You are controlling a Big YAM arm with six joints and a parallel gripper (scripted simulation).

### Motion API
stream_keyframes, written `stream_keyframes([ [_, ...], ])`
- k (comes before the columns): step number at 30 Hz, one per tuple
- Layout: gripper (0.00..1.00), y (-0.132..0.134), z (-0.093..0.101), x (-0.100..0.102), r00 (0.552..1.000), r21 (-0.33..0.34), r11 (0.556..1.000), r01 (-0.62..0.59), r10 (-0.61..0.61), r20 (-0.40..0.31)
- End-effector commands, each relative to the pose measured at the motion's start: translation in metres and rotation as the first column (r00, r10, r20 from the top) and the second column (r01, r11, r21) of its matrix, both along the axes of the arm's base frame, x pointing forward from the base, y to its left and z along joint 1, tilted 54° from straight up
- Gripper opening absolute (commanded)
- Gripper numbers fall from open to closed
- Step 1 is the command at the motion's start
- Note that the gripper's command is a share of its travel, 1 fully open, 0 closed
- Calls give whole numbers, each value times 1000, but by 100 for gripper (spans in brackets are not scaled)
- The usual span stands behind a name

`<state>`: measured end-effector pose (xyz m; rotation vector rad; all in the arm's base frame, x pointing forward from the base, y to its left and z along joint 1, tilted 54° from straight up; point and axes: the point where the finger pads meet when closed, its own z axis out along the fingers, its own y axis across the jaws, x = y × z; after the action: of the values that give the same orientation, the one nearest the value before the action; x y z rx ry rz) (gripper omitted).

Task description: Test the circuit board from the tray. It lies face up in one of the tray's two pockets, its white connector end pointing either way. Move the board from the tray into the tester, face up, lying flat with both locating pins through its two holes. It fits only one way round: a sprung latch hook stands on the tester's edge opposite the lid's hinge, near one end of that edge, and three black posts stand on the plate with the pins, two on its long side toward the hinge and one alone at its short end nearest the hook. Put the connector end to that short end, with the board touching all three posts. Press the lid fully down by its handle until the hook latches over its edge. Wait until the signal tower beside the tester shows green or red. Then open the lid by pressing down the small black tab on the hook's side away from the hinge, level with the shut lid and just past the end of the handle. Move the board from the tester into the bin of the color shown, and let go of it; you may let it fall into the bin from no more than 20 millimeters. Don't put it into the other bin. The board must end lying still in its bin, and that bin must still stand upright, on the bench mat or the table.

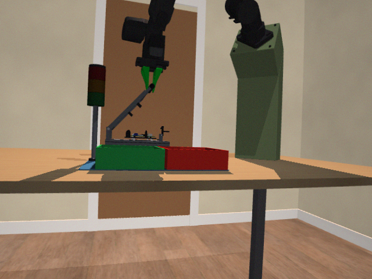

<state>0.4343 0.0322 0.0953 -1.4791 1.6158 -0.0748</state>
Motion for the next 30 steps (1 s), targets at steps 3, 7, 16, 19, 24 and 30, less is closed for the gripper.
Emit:
stream_keyframes([
  [3,0,18,-25,-5,1000,12,1000,-16,17,-26],
  [7,0,26,-37,-6,999,12,1000,-16,17,-28],
  [16,0,41,-58,-7,999,12,1000,-16,17,-33],
  [19,0,46,-63,-2,999,12,1000,-17,17,-27],
  [24,0,54,-71,6,1000,11,1000,-17,17,-17],
  [30,0,63,-81,11,1000,12,1000,-17,17,-16],
])
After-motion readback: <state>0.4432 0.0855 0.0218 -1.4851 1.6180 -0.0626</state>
